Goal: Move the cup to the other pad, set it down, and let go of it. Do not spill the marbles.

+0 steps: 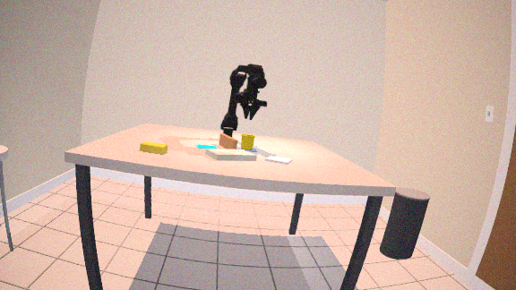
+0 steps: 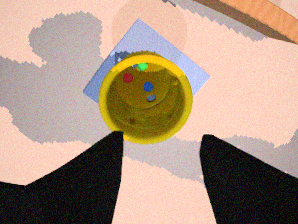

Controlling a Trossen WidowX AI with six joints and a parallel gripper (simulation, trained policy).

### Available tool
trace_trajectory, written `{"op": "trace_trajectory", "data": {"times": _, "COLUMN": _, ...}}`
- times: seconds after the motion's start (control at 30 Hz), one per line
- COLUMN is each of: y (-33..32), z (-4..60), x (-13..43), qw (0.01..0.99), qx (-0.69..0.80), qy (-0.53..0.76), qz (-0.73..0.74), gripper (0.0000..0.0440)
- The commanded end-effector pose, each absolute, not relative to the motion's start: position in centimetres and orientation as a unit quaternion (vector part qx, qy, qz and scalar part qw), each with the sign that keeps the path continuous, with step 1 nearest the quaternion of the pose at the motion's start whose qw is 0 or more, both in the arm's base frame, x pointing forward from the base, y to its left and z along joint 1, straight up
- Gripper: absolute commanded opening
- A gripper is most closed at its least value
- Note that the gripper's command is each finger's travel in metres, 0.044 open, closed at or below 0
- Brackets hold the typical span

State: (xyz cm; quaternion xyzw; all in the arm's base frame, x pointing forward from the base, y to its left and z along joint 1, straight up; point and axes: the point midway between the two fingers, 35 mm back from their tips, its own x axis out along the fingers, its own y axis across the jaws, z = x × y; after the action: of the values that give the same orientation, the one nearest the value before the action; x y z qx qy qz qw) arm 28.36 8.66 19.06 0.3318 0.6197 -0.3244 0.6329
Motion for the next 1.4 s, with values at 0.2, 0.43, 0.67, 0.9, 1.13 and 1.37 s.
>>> {"op": "trace_trajectory", "data": {"times": 0.2, "y": 8.1, "z": 16.4, "x": 27.8, "qw": 0.612, "qx": 0.312, "qy": 0.628, "qz": -0.366, "gripper": 0.0183}}
{"op": "trace_trajectory", "data": {"times": 0.43, "y": 8.0, "z": 14.4, "x": 27.5, "qw": 0.601, "qx": 0.299, "qy": 0.633, "qz": -0.385, "gripper": 0.0193}}
{"op": "trace_trajectory", "data": {"times": 0.67, "y": 7.9, "z": 12.4, "x": 27.3, "qw": 0.595, "qx": 0.287, "qy": 0.637, "qz": -0.397, "gripper": 0.0195}}
{"op": "trace_trajectory", "data": {"times": 0.9, "y": 7.9, "z": 10.2, "x": 27.0, "qw": 0.592, "qx": 0.273, "qy": 0.644, "qz": -0.400, "gripper": 0.0196}}
{"op": "trace_trajectory", "data": {"times": 1.13, "y": 7.9, "z": 7.7, "x": 26.6, "qw": 0.593, "qx": 0.256, "qy": 0.654, "qz": -0.395, "gripper": 0.0195}}
{"op": "trace_trajectory", "data": {"times": 1.37, "y": 7.8, "z": 6.3, "x": 26.6, "qw": 0.602, "qx": 0.247, "qy": 0.657, "qz": -0.381, "gripper": 0.0098}}
